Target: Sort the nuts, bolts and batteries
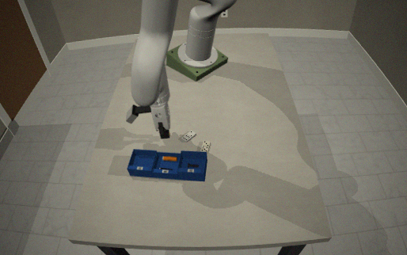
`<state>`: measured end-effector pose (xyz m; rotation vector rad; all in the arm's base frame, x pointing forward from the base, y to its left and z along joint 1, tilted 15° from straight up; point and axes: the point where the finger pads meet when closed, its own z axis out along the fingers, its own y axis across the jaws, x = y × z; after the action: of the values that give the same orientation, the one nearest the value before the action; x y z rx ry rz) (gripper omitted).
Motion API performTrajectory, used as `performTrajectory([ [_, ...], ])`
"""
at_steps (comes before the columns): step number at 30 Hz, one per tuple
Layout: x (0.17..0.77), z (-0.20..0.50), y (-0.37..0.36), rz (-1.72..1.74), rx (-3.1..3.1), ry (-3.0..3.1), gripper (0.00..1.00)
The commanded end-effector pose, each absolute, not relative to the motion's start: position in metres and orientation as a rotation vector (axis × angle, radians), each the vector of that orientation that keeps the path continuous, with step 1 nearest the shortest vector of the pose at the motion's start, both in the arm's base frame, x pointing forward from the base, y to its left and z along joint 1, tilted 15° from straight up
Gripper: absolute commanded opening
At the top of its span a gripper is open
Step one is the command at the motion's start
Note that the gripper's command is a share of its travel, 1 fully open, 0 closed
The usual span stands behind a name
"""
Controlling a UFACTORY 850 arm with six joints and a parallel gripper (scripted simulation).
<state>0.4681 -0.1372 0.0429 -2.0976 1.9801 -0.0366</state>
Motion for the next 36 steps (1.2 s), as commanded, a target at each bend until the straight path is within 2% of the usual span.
performTrajectory([
  [1, 0.465, 0.061, -0.140, -0.032, -2.099, 1.981, 0.00],
  [11, 0.460, 0.087, -0.145, -0.032, -2.099, 1.981, 0.00],
  [36, 0.459, 0.096, -0.147, -0.032, -2.099, 1.981, 0.00],
])
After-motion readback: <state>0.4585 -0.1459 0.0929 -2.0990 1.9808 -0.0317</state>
